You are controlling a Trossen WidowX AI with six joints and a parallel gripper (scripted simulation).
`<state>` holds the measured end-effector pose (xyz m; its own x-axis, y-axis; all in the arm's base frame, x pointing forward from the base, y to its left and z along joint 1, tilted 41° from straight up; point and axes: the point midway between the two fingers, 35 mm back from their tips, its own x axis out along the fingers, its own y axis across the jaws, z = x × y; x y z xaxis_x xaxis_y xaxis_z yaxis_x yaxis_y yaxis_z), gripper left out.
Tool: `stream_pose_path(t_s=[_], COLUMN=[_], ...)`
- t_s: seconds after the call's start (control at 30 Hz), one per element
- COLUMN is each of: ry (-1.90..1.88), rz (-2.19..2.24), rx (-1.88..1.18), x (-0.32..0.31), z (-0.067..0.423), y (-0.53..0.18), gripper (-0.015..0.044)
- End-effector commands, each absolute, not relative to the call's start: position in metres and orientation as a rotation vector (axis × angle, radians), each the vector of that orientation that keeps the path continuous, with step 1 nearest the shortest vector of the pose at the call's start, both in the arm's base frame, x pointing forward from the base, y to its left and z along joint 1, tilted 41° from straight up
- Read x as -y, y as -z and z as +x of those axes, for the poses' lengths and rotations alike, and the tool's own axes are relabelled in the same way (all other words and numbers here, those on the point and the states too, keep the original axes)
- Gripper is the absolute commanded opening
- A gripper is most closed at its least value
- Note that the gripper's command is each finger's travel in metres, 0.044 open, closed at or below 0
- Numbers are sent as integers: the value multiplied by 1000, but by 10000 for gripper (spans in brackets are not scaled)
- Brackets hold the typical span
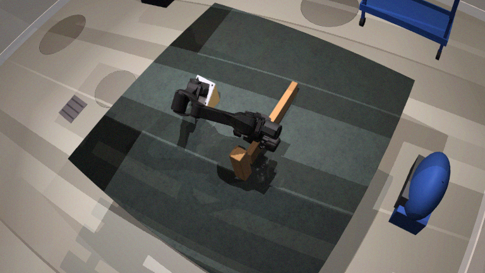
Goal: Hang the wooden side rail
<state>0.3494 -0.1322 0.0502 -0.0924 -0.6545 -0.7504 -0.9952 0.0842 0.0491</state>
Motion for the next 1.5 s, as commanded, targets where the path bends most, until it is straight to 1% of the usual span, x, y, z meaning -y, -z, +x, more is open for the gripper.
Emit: stream_pose_path(t_s=[0.0, 1.47], ry=[-782, -782], rz=[-1635, -1635], rx=[-1797, -1797], x=[131, 135], z=[350, 351], y=[-54, -58], gripper=[0, 0])
